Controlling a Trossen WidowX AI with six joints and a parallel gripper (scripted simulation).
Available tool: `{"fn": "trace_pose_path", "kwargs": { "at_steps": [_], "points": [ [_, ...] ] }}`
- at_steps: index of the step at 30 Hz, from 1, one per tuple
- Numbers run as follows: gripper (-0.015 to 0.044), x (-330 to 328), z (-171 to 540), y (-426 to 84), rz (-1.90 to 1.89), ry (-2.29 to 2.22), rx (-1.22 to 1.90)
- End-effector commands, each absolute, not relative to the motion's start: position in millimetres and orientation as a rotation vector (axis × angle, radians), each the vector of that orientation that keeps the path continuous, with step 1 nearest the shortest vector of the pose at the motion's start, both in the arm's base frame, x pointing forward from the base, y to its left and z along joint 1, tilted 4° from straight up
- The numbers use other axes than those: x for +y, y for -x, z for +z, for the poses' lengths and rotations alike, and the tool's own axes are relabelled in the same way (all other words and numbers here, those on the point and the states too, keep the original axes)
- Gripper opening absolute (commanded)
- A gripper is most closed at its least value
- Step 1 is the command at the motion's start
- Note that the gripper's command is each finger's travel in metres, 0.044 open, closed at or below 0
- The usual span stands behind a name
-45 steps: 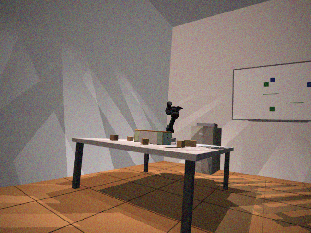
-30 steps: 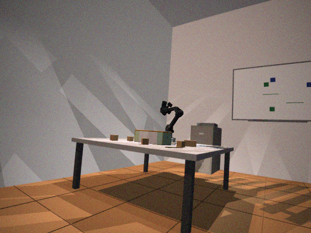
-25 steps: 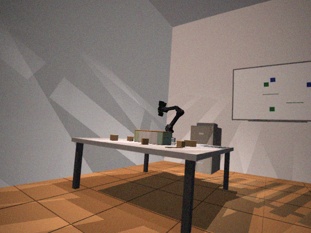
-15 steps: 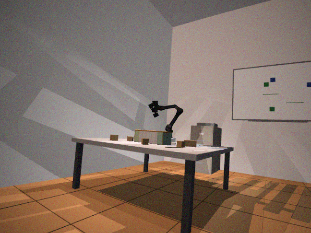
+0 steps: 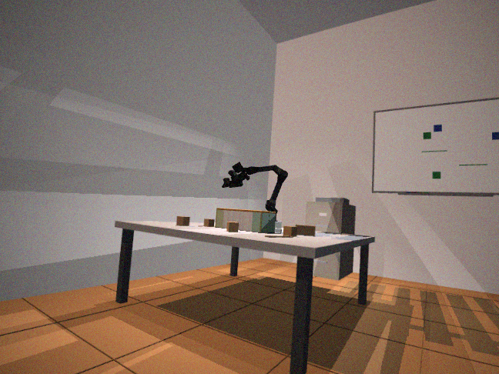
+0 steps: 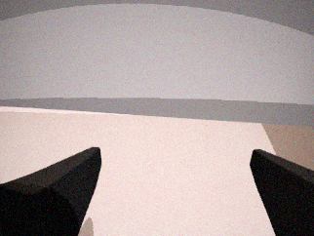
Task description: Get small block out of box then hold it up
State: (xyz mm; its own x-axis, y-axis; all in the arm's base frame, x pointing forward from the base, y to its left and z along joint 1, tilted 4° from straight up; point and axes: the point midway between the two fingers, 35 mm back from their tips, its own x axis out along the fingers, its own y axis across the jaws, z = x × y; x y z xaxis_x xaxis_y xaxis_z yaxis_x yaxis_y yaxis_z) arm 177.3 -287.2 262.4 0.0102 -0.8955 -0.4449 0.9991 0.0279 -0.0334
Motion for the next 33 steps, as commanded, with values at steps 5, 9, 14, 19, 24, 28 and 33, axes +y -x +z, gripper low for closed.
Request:
{"fn": "trace_pose_path", "kwargs": {
  "at_steps": [5,9,14,19,24,28,33],
  "points": [
    [0.04,-197,216,-271,-0.88,0.148,0.996],
    [0.04,-143,197,-294,-0.544,0.4,1.178],
    [0.04,-73,178,-306,-0.095,0.732,1.332],
    [0.04,-3,162,-298,0.368,1.065,1.404],
    [0.04,61,152,-272,0.878,1.403,1.399],
    [0.04,69,151,-267,0.955,1.448,1.391],
    [0.04,69,151,-267,0.955,1.448,1.391]
  ]
}}
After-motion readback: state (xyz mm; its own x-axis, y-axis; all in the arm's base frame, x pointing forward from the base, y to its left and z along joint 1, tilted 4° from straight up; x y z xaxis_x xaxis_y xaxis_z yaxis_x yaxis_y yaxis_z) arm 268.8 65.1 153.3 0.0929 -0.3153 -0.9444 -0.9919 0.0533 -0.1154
